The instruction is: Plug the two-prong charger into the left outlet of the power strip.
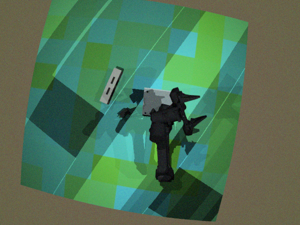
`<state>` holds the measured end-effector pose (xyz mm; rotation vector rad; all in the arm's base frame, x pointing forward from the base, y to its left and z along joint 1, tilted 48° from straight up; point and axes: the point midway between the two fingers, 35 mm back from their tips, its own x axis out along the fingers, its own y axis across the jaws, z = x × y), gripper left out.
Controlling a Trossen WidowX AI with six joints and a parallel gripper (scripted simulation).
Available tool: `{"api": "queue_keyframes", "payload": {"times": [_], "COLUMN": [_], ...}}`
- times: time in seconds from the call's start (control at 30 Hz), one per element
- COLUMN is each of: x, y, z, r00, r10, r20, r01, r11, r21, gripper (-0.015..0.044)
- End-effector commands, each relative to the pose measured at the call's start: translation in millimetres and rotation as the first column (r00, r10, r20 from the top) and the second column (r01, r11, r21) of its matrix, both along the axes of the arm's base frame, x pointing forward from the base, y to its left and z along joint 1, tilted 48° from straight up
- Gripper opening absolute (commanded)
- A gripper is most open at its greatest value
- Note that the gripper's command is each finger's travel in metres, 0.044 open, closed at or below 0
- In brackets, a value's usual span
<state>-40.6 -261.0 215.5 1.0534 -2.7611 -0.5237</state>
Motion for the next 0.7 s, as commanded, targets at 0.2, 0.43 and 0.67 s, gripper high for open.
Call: {"api": "queue_keyframes", "payload": {"times": [0.2, 0.43, 0.67], "x": [16.7, 39.7, 64.0], "y": [-12.3, -25.5, -35.5], "z": [-5.6, -14.3, -24.9], "r00": [0.988, 0.935, 0.837], "r10": [0.103, 0.260, 0.431], "r20": [-0.115, -0.241, -0.337], "r01": [-0.083, -0.161, -0.199], "r11": [0.983, 0.918, 0.813], "r21": [0.162, 0.363, 0.547], "gripper": [0.0440, 0.0440, 0.0440]}}
